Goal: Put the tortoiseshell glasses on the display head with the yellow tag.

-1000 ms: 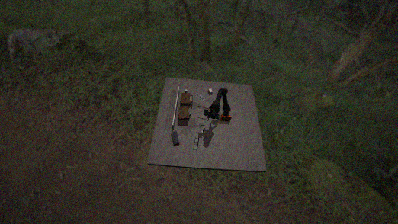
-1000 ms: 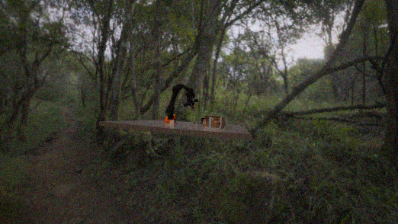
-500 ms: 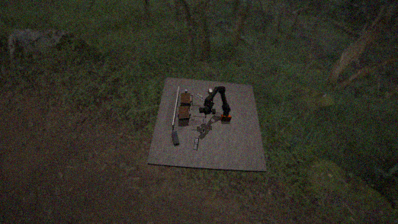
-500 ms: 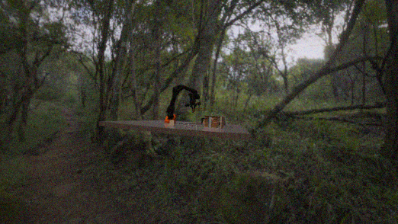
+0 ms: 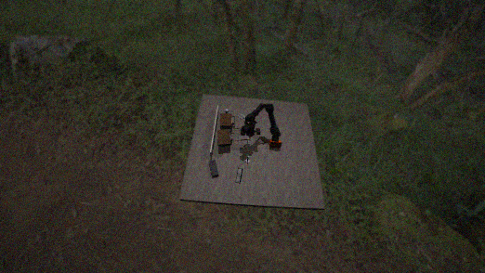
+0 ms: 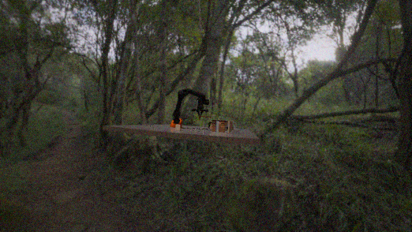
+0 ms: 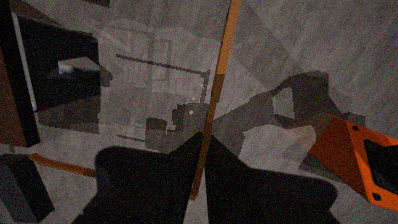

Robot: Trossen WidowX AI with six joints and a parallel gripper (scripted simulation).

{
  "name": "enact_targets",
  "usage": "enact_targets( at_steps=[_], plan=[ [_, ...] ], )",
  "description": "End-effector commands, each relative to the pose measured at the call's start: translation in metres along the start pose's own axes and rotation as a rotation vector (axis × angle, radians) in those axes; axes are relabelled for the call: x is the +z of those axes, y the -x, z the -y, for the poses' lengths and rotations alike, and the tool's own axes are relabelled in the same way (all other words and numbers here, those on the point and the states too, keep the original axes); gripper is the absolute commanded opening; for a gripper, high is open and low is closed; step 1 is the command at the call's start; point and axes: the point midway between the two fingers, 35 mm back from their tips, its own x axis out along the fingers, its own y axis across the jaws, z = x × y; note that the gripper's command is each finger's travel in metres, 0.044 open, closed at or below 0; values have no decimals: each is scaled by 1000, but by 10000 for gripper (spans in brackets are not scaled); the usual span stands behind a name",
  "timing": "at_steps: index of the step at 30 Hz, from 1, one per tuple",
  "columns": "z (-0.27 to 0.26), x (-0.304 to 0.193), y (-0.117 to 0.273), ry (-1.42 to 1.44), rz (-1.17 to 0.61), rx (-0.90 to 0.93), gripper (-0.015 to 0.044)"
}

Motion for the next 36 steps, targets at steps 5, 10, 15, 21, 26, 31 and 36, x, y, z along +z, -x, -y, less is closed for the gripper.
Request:
enact_targets(
  at_steps=[5,10,15,21,26,31,36],
  plan=[
    [2,0,-7,14,-9,55,0],
    [3,-1,-12,15,5,102,0],
    [4,-1,-18,15,9,78,0],
    [4,-1,-24,14,7,50,0],
    [4,0,-30,14,0,48,0],
    [3,1,-35,14,0,50,0],
    [4,1,-40,14,1,58,0]
  ],
)
